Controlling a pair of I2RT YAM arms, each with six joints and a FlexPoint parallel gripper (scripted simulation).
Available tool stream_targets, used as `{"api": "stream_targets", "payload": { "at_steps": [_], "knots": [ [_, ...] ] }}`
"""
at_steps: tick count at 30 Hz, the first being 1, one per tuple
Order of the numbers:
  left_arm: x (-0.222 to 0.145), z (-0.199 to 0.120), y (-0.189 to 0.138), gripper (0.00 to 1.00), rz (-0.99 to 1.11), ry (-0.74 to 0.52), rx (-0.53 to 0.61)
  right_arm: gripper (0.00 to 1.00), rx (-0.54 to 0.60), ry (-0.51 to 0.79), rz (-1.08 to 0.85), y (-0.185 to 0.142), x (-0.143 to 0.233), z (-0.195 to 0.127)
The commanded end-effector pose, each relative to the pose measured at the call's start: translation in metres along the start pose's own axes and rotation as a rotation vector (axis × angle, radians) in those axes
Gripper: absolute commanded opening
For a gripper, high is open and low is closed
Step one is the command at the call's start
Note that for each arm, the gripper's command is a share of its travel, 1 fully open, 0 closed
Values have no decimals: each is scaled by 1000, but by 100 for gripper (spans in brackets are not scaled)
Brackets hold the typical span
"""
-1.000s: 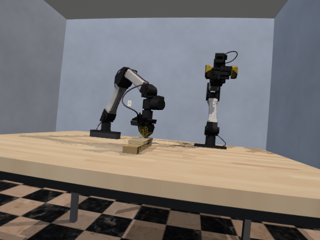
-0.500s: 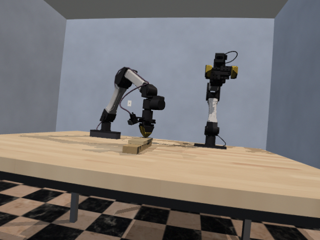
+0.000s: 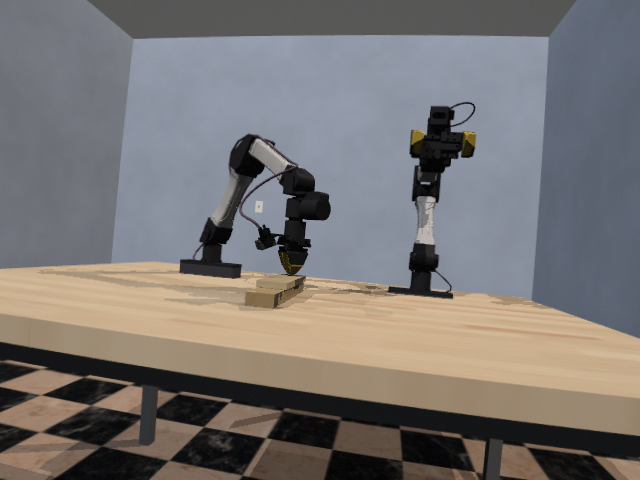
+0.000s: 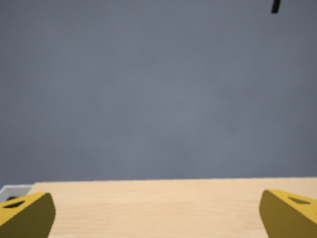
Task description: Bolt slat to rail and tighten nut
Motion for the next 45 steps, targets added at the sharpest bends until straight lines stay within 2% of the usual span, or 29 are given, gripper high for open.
{"api": "stream_targets", "payload": {
  "at_steps": [1, 14, 16, 32, 34, 40, 45],
  "knots": [
    [-1, -2, 6, 100, 1, -3, -20, 14, 1, -10, 7, -1, 3, 1],
    [-1, -2, 6, 100, 1, -3, -20, 14, 4, 12, 2, -1, 3, -4],
    [-1, -2, 6, 100, 1, -3, -20, 36, 4, 16, -1, -1, 2, -4],
    [-1, -2, 6, 100, 1, -3, -20, 36, 4, 16, -1, -1, 2, -4],
    [-1, -2, 6, 100, 1, -3, -20, 36, 4, 16, -63, -1, 2, -5],
    [-1, -2, 6, 100, 1, -3, -20, 36, 2, 24, -546, -1, 1, -13],
    [-1, -2, 6, 100, 1, -3, -20, 36, 0, 33, -836, -1, 2, -18]
  ]
}}
Point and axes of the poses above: on each arm, the point where the finger pads meet when closed, its own z axis out along the fingers, its own x axis across the jaws, y = z × x, the point moved 5 cm from there along -z, back along the fingers, and after that the axes turned 2 degrees about -z, right-handed, at the moved point
